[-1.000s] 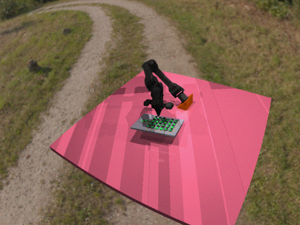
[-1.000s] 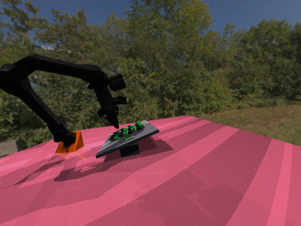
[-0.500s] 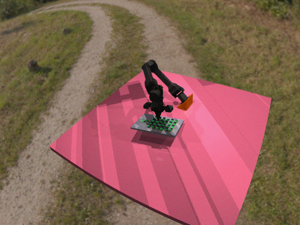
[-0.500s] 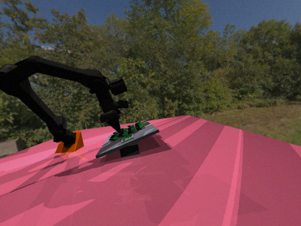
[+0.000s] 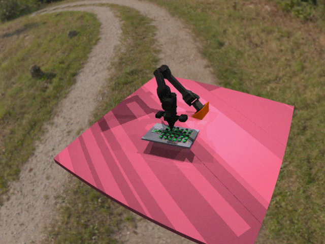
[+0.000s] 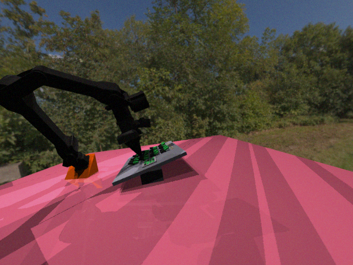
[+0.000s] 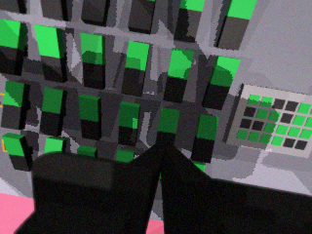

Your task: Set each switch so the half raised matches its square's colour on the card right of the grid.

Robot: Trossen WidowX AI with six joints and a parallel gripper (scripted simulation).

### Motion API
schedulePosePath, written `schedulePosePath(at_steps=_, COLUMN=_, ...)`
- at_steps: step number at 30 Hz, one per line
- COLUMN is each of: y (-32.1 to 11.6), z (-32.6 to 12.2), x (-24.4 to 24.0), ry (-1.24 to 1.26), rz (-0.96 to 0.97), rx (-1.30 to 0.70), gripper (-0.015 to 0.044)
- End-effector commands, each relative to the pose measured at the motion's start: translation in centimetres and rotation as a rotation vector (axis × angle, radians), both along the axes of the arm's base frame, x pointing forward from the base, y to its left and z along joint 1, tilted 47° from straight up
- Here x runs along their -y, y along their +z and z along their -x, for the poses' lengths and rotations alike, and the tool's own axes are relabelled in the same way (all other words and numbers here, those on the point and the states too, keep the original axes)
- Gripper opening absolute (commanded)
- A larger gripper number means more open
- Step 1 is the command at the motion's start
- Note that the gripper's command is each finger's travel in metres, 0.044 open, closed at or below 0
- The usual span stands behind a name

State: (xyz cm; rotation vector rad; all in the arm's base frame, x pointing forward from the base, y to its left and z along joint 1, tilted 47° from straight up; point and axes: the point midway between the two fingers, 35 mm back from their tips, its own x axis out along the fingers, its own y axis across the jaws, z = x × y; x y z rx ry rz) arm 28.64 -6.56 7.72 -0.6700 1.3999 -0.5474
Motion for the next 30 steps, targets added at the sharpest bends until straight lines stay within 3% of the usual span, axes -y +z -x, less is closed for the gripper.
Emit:
schedulePosePath(at_steps=1, y=0.01, z=-0.04, x=0.05, ry=0.004, rz=0.004, rx=-0.002, gripper=0.0)
schedulePosePath(at_steps=30, y=-0.26, z=-0.07, x=0.33, ry=0.004, rz=0.005, rx=-0.002, gripper=0.0)
